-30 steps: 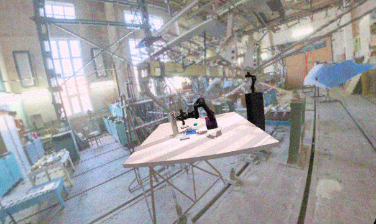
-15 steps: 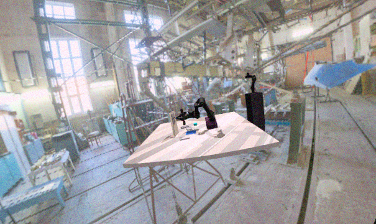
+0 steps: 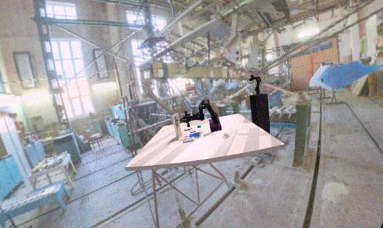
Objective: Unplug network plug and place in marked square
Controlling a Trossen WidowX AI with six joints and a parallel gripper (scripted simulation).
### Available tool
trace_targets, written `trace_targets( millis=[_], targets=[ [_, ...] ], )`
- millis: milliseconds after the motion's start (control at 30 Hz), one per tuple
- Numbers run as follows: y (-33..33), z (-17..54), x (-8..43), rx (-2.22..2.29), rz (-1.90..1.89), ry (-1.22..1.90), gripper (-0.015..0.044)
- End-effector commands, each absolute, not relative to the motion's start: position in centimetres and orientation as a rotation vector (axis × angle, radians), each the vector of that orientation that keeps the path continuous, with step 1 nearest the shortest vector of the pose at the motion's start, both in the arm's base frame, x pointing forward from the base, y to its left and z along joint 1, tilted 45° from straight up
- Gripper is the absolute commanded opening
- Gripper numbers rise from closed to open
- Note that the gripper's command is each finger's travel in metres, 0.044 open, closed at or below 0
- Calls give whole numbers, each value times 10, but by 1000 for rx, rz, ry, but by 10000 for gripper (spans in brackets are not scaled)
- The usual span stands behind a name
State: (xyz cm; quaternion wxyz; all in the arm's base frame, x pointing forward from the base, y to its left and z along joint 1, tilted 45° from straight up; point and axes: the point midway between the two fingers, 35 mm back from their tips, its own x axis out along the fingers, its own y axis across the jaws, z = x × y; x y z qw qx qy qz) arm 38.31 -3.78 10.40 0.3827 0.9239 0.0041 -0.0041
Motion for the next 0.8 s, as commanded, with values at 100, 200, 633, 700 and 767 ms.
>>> trace_targets(
  millis=[100, 200, 633, 700, 767],
  targets=[
    [-37, 106, 378, 2357, -7, 13, 0],
    [-37, 106, 376, 2357, -8, 13, 0],
    [-37, 107, 369, 2357, -14, 16, 0],
    [-37, 107, 367, 2357, -15, 17, 0],
    [-37, 107, 366, 2357, -16, 17, 0]
  ],
)
